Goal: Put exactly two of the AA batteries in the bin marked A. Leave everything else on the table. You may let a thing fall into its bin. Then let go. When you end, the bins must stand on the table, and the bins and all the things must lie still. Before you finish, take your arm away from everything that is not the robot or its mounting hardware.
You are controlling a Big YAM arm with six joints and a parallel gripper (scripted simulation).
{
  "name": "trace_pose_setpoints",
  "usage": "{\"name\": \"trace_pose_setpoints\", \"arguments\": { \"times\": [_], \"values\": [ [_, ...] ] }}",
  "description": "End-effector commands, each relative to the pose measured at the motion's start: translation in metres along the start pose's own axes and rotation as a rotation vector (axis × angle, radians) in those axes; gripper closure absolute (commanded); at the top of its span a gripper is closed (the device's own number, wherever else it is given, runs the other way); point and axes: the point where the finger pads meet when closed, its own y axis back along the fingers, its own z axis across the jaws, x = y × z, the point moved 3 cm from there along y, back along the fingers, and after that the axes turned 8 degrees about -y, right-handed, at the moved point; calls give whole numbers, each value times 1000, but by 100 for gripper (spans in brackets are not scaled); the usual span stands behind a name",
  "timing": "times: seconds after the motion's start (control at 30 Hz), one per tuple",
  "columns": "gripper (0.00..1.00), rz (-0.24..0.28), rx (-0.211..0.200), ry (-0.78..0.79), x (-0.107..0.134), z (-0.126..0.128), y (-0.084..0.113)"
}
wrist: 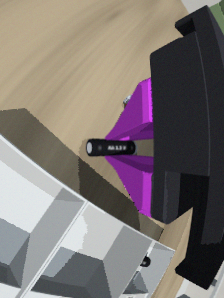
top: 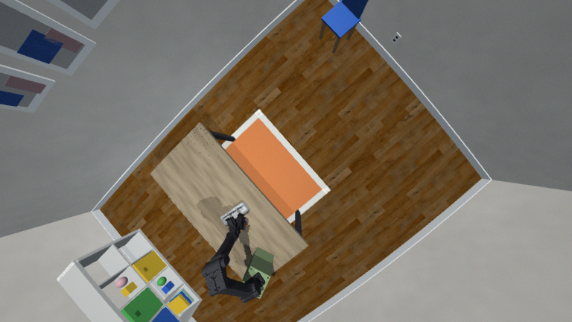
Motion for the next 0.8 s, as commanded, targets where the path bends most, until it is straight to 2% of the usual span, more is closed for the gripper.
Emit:
{"name": "trace_pose_setpoints", "arguments": {
  "times": [0.0,0.43,0.5,0.57,0.73,0.77],
  "values": [
    [91,-9,-18,1,-1,9,17],
    [91,-12,-16,0,-1,7,60],
    [91,-12,-16,0,-1,7,60],
    [91,11,17,-4,6,-5,50],
    [91,-3,-2,-4,2,1,50],
    [91,-11,-15,-2,-3,5,56]
  ]
}}
